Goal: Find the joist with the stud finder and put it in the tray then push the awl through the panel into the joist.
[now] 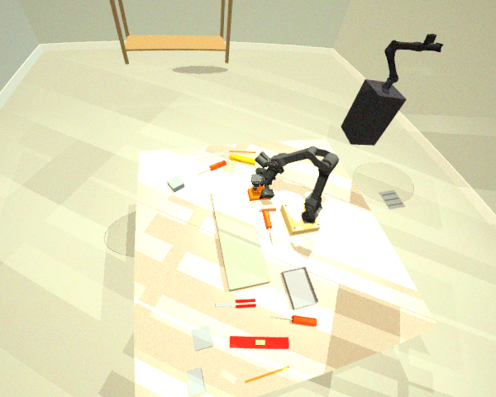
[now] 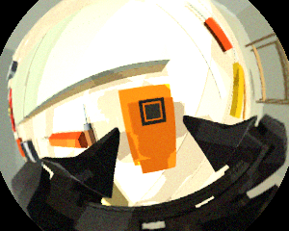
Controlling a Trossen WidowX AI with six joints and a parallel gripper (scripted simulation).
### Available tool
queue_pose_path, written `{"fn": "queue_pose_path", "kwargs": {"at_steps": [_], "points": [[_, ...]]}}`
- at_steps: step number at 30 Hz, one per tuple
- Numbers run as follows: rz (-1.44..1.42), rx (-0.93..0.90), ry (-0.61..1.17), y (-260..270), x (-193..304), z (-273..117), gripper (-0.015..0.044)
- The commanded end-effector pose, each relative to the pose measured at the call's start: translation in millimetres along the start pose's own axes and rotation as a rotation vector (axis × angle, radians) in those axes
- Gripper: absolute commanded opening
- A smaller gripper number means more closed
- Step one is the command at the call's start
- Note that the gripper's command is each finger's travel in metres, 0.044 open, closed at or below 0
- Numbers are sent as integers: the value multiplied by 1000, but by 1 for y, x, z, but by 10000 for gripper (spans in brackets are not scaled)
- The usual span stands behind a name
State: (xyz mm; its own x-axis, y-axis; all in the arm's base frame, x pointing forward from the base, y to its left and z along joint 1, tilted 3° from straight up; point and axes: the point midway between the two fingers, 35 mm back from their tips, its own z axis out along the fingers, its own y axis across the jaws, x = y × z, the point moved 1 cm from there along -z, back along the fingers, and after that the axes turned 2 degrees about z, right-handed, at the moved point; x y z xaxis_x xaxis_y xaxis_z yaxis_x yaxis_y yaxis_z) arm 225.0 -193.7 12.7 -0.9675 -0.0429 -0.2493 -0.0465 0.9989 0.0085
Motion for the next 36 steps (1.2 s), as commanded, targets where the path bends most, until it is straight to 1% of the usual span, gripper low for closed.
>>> {"fn": "queue_pose_path", "kwargs": {"at_steps": [1,2,32,36], "points": [[6,-7,-2,2,2,3,387],[6,-7,-2,2,2,3,361],[6,-7,-2,2,2,3,161],[6,-7,-2,0,-2,-6,56]]}}
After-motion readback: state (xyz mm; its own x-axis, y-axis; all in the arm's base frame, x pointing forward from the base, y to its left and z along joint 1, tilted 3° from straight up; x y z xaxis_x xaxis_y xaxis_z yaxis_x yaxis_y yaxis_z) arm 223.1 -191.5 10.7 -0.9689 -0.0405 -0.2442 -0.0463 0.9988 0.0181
